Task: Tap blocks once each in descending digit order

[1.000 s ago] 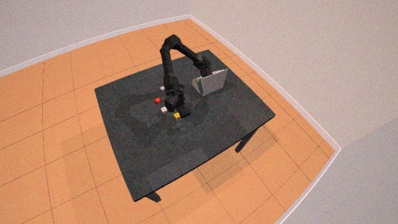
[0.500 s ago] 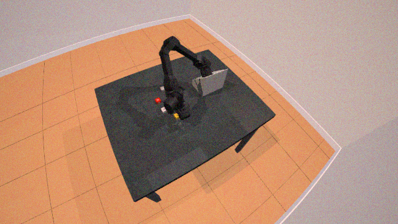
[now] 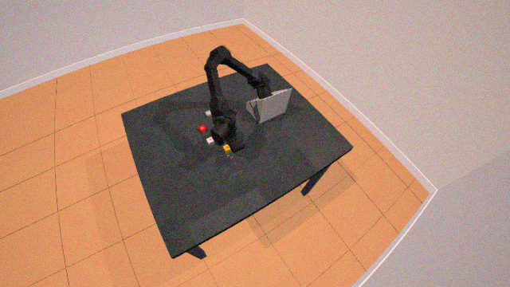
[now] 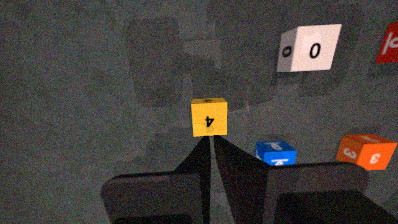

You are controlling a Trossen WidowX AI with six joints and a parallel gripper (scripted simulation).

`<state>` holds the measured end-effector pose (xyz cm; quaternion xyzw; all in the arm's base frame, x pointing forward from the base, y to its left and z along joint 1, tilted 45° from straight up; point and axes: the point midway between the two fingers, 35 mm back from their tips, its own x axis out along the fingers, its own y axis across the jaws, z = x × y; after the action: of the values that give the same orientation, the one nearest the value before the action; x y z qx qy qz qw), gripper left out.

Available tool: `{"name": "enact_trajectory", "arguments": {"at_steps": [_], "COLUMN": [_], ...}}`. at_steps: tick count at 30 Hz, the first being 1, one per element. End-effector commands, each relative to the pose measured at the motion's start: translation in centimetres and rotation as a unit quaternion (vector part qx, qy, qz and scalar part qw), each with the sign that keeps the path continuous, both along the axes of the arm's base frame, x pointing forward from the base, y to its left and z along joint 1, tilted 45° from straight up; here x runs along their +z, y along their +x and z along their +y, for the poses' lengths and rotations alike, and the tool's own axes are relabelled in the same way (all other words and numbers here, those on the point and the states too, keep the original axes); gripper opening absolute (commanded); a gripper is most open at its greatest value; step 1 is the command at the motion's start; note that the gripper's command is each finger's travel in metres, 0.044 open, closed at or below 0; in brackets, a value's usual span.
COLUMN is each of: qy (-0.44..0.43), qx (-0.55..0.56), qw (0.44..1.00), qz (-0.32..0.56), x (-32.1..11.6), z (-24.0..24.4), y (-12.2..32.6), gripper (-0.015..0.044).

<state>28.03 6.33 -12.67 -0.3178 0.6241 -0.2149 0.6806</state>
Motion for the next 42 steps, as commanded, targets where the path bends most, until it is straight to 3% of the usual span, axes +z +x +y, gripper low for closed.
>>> {"name": "enact_trajectory", "arguments": {"at_steps": [1, 4, 8, 14, 28, 34, 39, 42], "qy": [0.005, 0.006, 0.006, 0.007, 0.002, 0.002, 0.002, 0.000], "qx": [0.000, 0.000, 0.000, 0.000, 0.000, 0.000, 0.000, 0.000], "qw": [1.000, 1.000, 1.000, 1.000, 1.000, 1.000, 1.000, 1.000], "qz": [-0.006, -0.006, -0.005, -0.005, -0.004, -0.004, -0.004, -0.005], "x": [0.9, 1.8, 6.4, 6.9, 18.0, 17.9, 13.0, 12.4], "z": [1.1, 2.1, 6.5, 6.6, -5.6, -6.0, -10.6, -11.4], "y": [0.1, 0.1, -0.9, -1.0, -2.8, -2.8, -1.8, -1.9], "gripper": [0.0020, 0.0020, 0.0020, 0.0020, 0.0020, 0.0020, 0.0020, 0.0020]}}
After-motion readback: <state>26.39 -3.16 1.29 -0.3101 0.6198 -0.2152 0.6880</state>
